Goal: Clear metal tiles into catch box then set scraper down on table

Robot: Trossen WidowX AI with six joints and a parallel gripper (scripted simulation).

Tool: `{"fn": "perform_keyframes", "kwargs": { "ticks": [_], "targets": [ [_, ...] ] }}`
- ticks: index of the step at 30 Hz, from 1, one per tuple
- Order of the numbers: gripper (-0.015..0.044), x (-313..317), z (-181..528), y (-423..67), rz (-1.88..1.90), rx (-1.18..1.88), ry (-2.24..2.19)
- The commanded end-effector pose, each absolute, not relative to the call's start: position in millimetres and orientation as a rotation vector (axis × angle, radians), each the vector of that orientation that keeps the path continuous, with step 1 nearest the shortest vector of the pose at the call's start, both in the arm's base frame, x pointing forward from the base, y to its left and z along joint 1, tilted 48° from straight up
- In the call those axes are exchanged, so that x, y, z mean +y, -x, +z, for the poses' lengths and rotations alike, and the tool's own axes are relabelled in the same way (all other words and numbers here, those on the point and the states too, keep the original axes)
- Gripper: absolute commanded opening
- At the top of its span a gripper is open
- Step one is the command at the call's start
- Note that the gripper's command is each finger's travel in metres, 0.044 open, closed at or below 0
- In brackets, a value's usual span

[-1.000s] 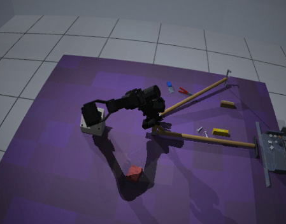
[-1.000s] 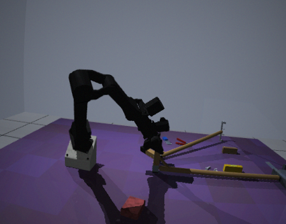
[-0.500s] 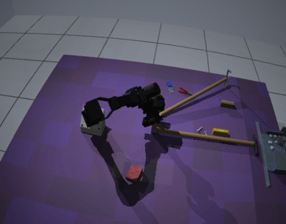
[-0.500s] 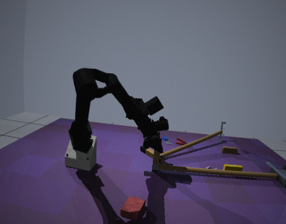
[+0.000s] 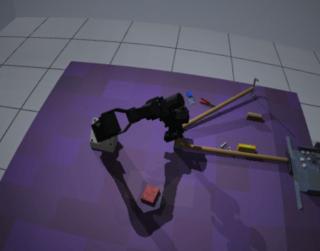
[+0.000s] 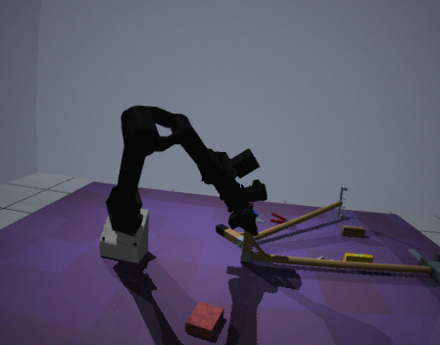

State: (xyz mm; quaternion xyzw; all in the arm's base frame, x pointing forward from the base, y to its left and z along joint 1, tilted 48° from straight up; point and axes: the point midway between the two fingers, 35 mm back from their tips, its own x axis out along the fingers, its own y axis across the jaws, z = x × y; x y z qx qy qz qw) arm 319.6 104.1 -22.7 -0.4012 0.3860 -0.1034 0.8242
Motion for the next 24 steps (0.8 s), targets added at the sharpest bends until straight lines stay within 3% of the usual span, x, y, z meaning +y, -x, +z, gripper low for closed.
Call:
{"fn": "perform_keyframes", "kwargs": {
  "ticks": [1, 24],
  "targets": [
    [0.0000, 110.0, -21.8, -329.3, -0.210, 0.813, 0.849],
    [0.0000, 111.7, -20.0, -362.0, -0.204, 0.813, 0.852]
  ]
}}
